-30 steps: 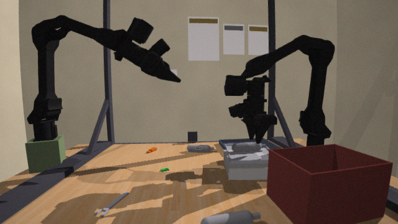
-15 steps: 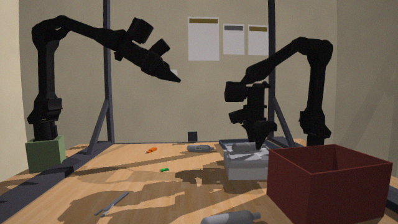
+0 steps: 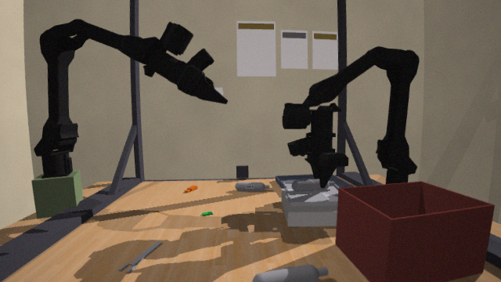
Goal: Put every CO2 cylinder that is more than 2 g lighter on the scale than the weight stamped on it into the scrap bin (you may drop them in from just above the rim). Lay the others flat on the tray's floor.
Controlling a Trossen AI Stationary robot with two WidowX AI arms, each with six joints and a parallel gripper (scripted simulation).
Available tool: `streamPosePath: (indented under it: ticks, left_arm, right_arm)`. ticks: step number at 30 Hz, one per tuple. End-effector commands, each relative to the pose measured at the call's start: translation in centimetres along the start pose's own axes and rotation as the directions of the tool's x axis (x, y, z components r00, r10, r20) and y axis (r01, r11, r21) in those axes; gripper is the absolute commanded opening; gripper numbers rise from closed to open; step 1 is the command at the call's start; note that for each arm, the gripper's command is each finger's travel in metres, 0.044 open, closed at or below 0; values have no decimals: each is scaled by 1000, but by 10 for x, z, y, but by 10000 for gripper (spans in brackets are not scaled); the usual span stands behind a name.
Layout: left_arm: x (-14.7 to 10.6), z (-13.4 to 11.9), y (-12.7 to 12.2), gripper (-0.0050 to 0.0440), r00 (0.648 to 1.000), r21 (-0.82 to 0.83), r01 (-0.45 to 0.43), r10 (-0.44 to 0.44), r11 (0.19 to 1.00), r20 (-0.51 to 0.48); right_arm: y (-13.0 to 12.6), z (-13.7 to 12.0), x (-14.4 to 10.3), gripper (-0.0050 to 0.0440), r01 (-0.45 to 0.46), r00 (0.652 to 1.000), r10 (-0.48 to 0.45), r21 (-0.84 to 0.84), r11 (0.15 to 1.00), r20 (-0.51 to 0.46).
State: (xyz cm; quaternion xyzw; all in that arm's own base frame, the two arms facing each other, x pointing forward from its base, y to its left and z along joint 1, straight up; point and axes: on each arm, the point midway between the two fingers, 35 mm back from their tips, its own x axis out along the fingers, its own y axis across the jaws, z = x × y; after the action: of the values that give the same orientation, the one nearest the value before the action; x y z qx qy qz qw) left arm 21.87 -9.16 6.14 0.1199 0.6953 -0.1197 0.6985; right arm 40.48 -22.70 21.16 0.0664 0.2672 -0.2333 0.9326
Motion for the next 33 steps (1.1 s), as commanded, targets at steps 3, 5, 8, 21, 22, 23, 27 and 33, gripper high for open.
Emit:
streamPosePath:
  ticks: [3,5,8,21,22,23,27,33]
  left_arm:
    - [-4,3,-1,126,1000,0,2,-2,1000,17]
    - [-4,3,-1,113,1000,0,2,-2,1000,17]
    - [-6,4,-1,58,1000,-1,2,-2,1000,22]
    - [-89,4,0,-3,999,-1,3,-3,1000,36]
    - [-96,3,0,-4,999,-1,3,-3,1000,36]
    - [-100,3,0,-4,999,-1,3,-3,1000,33]
    - [-104,3,0,-20,1000,-1,3,-3,1000,26]
    - [-102,11,14,-50,1000,16,-3,3,1000,30]
  right_arm:
    - [-1,12,-7,440,3,1000,-3,2,1000,31]
    - [-1,12,-7,440,3,1000,-3,2,1000,31]
    - [-1,12,-7,440,3,1000,-3,2,1000,31]
    - [-1,12,-7,440,3,1000,-3,2,1000,31]
    - [-1,12,-7,440,3,1000,-3,2,1000,31]
    - [-1,12,-7,440,3,1000,-3,2,1000,31]
    - [-1,12,-7,440,3,1000,-3,2,1000,31]
    - [-9,20,0,440,19,999,-19,13,1000,30]
